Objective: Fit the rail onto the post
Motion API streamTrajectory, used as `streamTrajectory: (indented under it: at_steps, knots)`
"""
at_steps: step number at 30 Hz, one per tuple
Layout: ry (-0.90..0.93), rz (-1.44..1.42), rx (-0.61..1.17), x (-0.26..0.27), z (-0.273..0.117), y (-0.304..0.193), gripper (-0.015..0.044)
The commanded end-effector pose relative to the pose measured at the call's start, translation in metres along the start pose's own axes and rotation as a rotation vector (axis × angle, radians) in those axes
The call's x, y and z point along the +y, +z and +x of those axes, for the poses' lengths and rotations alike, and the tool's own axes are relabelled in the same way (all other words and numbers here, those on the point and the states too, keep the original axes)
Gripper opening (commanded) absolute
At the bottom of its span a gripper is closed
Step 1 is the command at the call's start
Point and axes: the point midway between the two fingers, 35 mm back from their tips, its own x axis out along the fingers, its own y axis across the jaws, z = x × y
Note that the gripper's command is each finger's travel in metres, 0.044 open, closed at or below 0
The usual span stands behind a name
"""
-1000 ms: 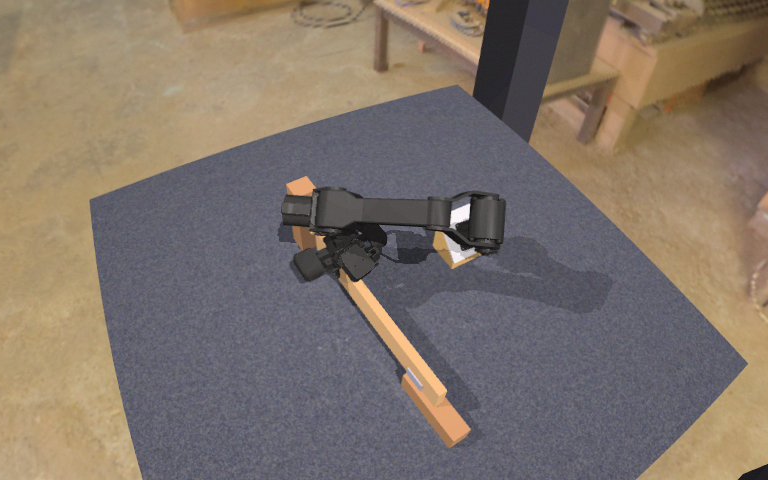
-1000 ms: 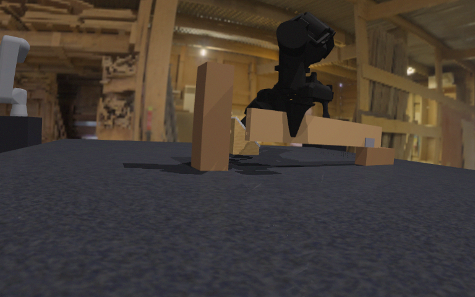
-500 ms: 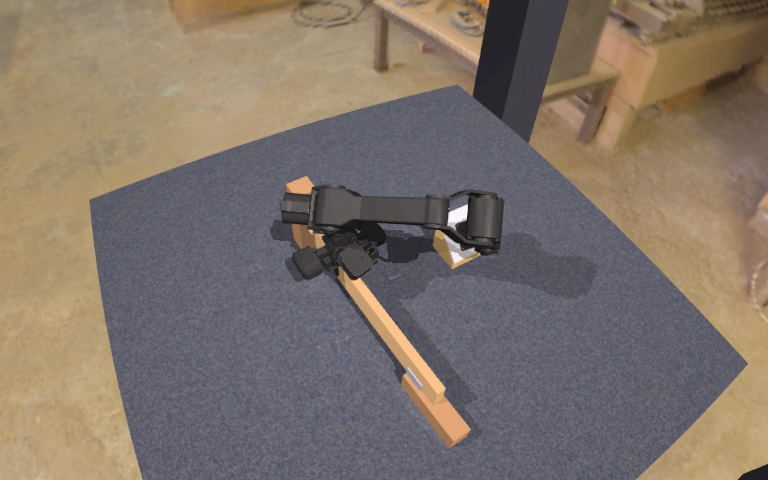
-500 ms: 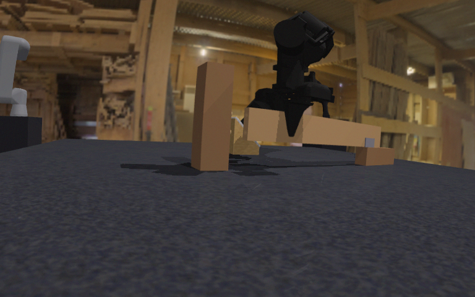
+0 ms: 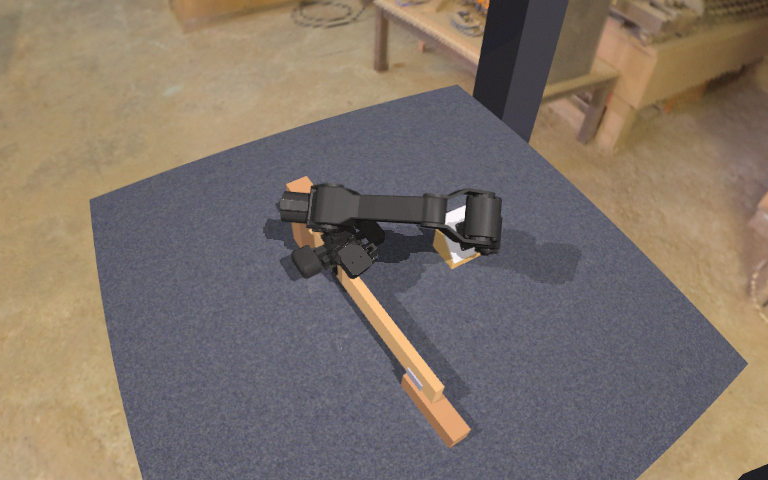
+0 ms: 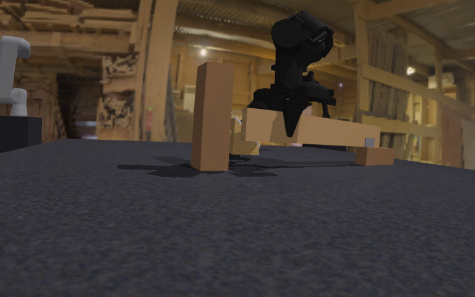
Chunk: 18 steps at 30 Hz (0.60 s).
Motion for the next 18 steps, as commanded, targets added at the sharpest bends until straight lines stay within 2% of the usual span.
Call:
streamTrajectory:
  at_steps: [1,18]
  knots:
    - [-0.005,-0.001,0.005,-0.0004,-0.0020,-0.0030,0.0000]
    - [-0.005,-0.001,0.005,-0.0004,-0.0028,-0.0084,0.0000]
